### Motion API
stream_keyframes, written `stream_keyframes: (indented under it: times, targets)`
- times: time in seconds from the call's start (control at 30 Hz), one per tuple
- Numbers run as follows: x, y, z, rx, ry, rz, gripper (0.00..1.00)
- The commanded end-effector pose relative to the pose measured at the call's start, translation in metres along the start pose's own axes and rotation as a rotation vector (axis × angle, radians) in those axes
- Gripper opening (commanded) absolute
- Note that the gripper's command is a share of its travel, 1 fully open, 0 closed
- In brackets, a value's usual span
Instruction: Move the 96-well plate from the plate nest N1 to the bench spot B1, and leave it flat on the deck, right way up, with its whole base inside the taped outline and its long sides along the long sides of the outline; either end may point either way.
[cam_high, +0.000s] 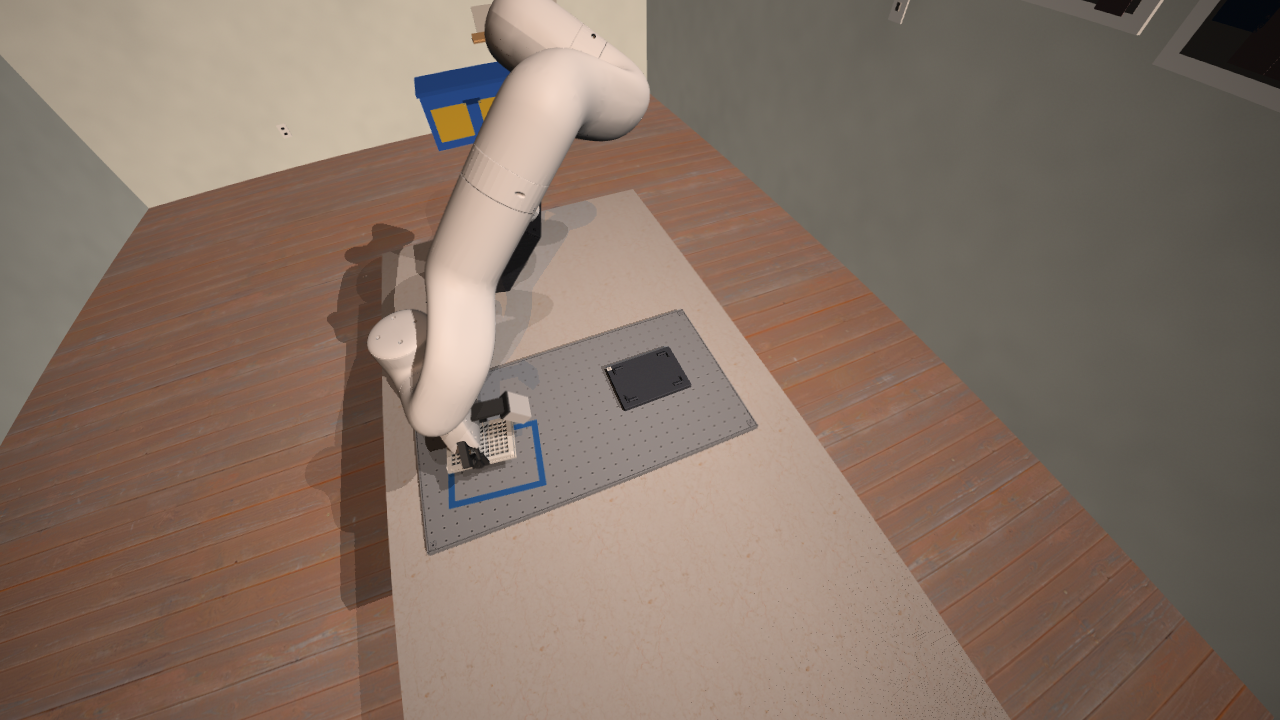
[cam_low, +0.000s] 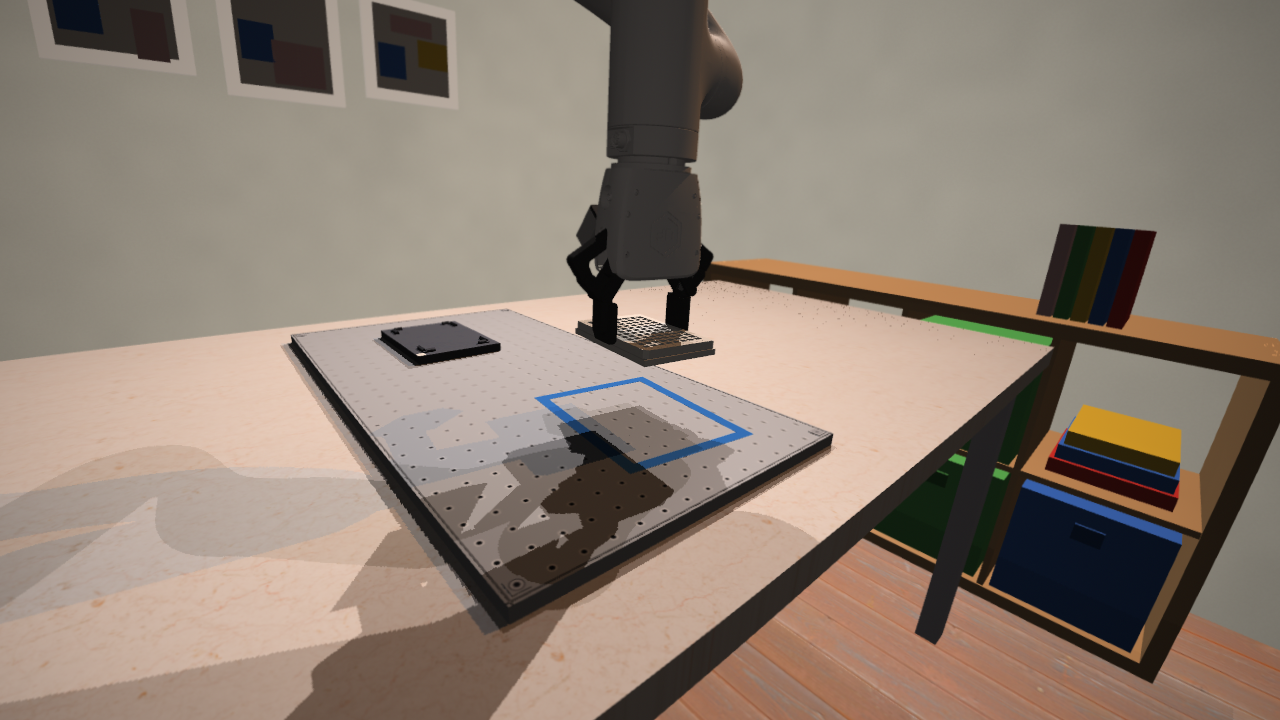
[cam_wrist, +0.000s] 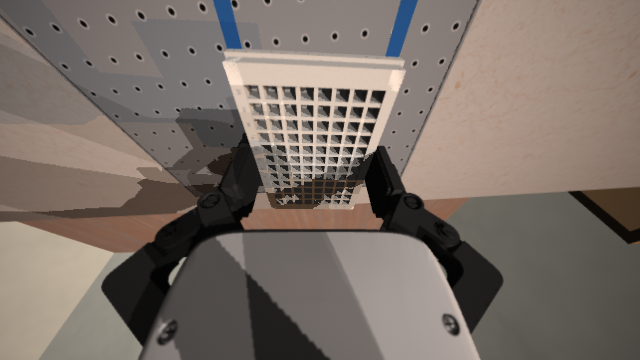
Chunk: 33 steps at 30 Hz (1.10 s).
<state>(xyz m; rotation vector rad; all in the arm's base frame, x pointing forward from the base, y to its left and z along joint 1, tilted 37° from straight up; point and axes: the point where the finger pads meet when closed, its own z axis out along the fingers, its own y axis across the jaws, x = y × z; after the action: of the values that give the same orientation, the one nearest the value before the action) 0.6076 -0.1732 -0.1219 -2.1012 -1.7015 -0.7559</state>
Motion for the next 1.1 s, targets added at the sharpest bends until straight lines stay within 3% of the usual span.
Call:
stream_keyframes:
  times: [0.0, 0.33, 1.07]
  targets:
    - [0.000, 0.001, -0.001, -0.002, -0.001, -0.001, 0.00]
    - [0.000, 0.001, 0.004, -0.002, -0.001, 0.000, 0.00]
    - [0.000, 0.001, 0.037, -0.002, -0.001, 0.000, 0.00]
